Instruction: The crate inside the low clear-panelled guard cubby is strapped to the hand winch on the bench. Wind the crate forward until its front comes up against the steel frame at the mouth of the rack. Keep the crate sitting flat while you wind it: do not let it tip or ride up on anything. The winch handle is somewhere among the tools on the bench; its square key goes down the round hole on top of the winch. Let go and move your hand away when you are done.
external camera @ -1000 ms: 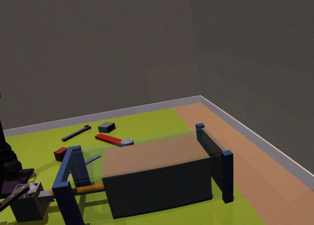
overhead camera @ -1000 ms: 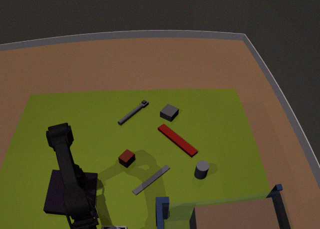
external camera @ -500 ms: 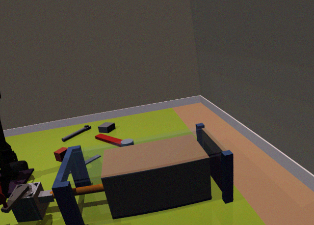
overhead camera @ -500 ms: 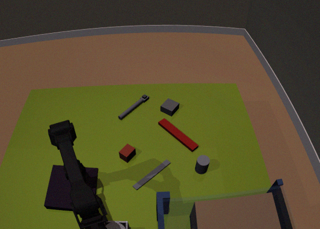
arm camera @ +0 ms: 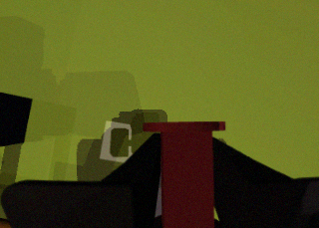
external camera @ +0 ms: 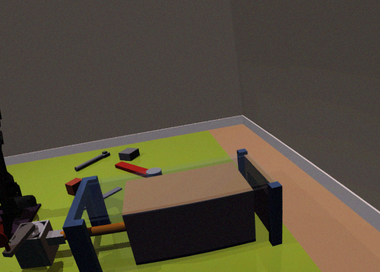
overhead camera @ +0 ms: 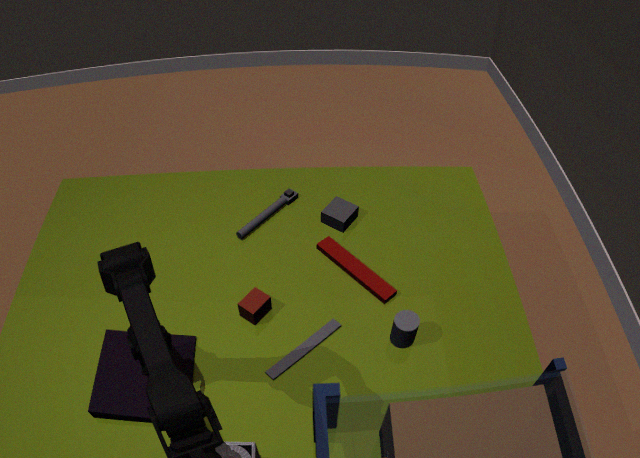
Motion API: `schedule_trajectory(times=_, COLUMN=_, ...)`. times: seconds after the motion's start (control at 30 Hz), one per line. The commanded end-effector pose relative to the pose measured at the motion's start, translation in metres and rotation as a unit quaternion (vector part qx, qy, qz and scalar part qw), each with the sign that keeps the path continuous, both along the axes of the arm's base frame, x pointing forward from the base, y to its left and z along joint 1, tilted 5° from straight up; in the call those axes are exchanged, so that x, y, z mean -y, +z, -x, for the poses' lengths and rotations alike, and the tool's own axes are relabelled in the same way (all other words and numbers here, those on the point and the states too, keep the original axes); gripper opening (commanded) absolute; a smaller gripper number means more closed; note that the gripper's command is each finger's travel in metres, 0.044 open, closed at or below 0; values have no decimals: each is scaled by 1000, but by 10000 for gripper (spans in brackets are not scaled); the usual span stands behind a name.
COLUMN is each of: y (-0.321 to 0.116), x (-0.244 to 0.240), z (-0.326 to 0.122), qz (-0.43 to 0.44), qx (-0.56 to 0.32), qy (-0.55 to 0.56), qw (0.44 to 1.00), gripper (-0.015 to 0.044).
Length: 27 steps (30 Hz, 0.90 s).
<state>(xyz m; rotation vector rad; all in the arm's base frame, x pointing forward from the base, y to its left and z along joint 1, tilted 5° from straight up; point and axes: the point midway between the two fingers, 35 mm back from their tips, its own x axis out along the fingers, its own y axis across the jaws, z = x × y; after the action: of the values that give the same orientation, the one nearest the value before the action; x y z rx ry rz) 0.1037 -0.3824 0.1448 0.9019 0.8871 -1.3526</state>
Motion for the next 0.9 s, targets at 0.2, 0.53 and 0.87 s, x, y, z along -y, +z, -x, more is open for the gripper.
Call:
schedule_trajectory(times=0.2, y=2, x=0, z=-31, qz=2, qx=28, qy=29, qw=999, gripper=0)
schedule_trajectory(times=0.53, y=2, x=0, z=-31, qz=2, qx=28, qy=29, qw=999, gripper=0)
schedule_trajectory(times=0.87, y=2, x=0, z=-33, qz=2, qx=28, qy=29, qw=999, gripper=0)
